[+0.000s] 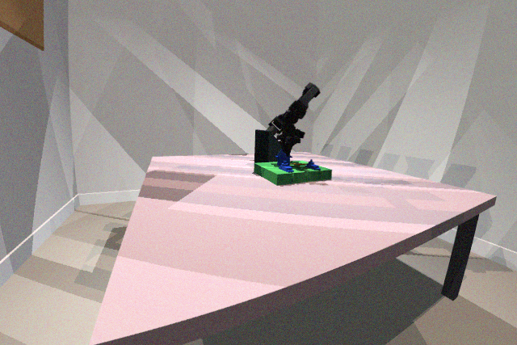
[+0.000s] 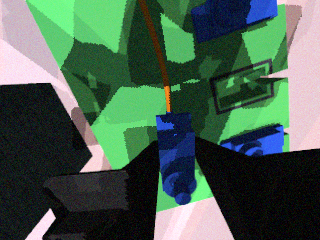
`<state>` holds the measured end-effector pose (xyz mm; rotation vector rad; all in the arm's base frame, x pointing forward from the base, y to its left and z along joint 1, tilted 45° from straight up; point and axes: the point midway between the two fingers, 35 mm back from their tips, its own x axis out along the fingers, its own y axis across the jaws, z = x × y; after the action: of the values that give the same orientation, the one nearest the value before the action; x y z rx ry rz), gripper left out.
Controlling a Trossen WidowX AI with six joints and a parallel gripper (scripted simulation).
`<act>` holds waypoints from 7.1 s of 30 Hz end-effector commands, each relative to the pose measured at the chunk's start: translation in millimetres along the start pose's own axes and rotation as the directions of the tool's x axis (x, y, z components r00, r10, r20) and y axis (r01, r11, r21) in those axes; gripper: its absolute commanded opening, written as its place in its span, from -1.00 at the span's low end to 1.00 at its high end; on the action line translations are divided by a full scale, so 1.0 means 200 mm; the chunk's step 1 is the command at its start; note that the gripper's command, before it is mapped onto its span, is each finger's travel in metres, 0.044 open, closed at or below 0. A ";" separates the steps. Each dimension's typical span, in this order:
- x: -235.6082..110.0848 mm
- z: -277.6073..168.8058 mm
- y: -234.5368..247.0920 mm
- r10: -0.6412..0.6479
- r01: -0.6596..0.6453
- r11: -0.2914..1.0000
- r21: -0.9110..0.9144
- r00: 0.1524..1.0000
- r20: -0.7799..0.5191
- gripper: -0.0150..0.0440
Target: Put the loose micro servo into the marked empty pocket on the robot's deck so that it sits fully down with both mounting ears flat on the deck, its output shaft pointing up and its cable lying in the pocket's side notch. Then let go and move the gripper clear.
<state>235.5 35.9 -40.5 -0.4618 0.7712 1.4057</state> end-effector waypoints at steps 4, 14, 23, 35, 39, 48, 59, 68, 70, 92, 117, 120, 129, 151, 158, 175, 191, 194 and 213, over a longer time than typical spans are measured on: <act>-0.04 0.00 0.00 0.001 -0.001 1.000 0.006 1.000 0.002 -0.49; -0.15 0.01 0.06 0.001 -0.001 1.000 0.007 1.000 0.002 -0.49; -0.15 0.01 0.04 0.001 -0.001 1.000 0.006 1.000 0.002 -0.49; -0.15 0.05 0.01 0.001 -0.001 1.000 0.006 1.000 0.002 -0.49; -0.15 0.07 0.02 0.001 -0.001 1.000 0.012 1.000 0.002 -0.49; -0.15 0.07 0.02 0.001 -0.002 0.967 0.257 1.000 0.002 -0.49; -0.15 0.07 0.02 0.001 -0.002 0.804 0.595 1.000 0.002 -0.49; -0.15 0.07 0.02 0.001 -0.002 0.584 0.812 1.000 0.002 -0.49; -0.15 0.07 0.02 0.001 -0.002 0.527 0.850 1.000 0.002 -0.49; -0.15 0.10 -0.07 0.000 -0.002 0.228 0.974 1.000 0.002 -0.49; -0.15 0.21 -0.51 -0.003 -0.003 0.231 0.973 1.000 0.004 -0.49; -0.15 0.21 -0.51 -0.003 -0.003 0.231 0.973 1.000 0.004 -0.49; -0.09 0.21 -0.51 -0.003 -0.003 0.231 0.973 1.000 0.004 -0.49; -0.03 0.21 -0.51 -0.003 -0.004 0.231 0.973 1.000 0.005 -0.49; 0.00 0.21 -0.51 -0.003 -0.004 0.231 0.973 1.000 0.005 -0.49; 0.08 0.21 -0.51 -0.003 -0.005 0.231 0.973 1.000 0.006 -0.49; 0.16 0.21 -0.51 -0.003 -0.006 0.231 0.973 1.000 0.006 -0.49; 0.17 0.21 -0.51 -0.003 -0.006 0.231 0.973 1.000 0.006 -0.49; 0.03 0.21 -0.50 -0.003 -0.004 0.231 0.973 1.000 0.005 0.14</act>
<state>339.0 70.9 -46.7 0.5899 1.5012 0.6351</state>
